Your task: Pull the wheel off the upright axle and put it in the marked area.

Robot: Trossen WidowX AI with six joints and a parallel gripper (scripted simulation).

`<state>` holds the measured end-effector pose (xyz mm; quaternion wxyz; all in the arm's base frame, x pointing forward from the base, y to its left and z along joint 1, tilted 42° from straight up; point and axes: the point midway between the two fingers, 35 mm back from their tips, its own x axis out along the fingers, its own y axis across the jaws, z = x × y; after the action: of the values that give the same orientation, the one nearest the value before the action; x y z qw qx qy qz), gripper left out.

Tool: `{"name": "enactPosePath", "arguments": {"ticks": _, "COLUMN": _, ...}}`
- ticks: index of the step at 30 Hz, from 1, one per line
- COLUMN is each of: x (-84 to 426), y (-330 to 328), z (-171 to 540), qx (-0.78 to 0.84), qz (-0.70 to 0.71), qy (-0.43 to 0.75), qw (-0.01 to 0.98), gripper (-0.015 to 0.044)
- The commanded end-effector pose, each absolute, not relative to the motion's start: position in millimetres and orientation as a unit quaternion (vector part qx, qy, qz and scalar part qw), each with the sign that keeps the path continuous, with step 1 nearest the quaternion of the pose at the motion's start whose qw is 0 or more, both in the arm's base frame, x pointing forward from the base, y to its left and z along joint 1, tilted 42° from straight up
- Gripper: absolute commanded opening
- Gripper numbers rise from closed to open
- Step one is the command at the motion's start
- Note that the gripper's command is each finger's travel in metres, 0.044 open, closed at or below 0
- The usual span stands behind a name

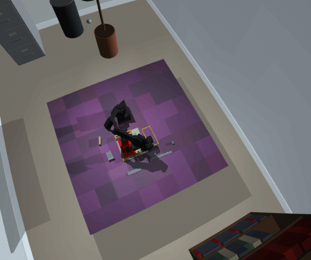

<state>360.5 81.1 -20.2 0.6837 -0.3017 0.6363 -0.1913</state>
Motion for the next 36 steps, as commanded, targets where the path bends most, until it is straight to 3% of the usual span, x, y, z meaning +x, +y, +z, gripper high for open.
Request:
{"name": "enactPosePath", "arguments": {"ticks": 1, "x": 361.4, "y": 83.0, "z": -17.1, "qx": -0.3, "qz": -0.192, "qy": 0.634, "qw": 0.686, "gripper": 0.0}}
{"name": "enactPosePath", "arguments": {"ticks": 36, "x": 360.1, "y": 90.9, "z": -8.8, "qx": -0.302, "qz": -0.191, "qy": 0.634, "qw": 0.686, "gripper": 0.0}}
